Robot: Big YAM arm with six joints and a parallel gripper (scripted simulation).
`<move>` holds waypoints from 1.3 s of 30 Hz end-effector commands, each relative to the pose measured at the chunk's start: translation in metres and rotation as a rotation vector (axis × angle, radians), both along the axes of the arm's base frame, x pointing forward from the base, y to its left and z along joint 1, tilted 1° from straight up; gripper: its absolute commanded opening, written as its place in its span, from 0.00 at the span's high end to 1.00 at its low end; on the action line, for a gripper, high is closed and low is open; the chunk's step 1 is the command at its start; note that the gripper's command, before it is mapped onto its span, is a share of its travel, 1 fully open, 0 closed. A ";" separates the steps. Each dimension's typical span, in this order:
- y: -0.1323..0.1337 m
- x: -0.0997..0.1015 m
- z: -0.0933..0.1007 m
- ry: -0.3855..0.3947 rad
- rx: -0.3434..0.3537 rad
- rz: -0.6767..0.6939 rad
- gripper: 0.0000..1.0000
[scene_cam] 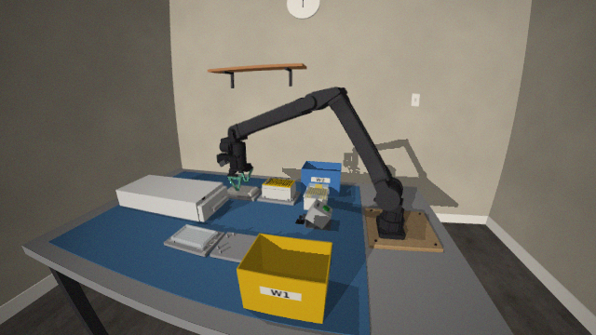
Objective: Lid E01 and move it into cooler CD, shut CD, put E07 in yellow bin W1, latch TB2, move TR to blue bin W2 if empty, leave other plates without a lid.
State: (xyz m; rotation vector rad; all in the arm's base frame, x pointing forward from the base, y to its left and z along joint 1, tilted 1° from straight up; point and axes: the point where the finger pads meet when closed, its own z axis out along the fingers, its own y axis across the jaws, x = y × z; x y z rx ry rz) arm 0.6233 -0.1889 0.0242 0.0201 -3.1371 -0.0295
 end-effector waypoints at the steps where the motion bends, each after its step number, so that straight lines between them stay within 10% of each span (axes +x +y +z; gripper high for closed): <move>1: 0.003 0.006 -0.005 -0.011 -0.005 -0.008 0.00; 4: -0.004 0.014 0.021 -0.051 -0.016 -0.003 0.00; 21: 0.004 0.006 -0.023 -0.010 -0.005 -0.006 0.00; 32: -0.003 0.015 0.001 -0.051 -0.016 -0.003 0.00; 33: -0.003 0.015 0.001 -0.051 -0.016 -0.003 1.00; 39: -0.003 0.015 0.001 -0.051 -0.016 -0.003 1.00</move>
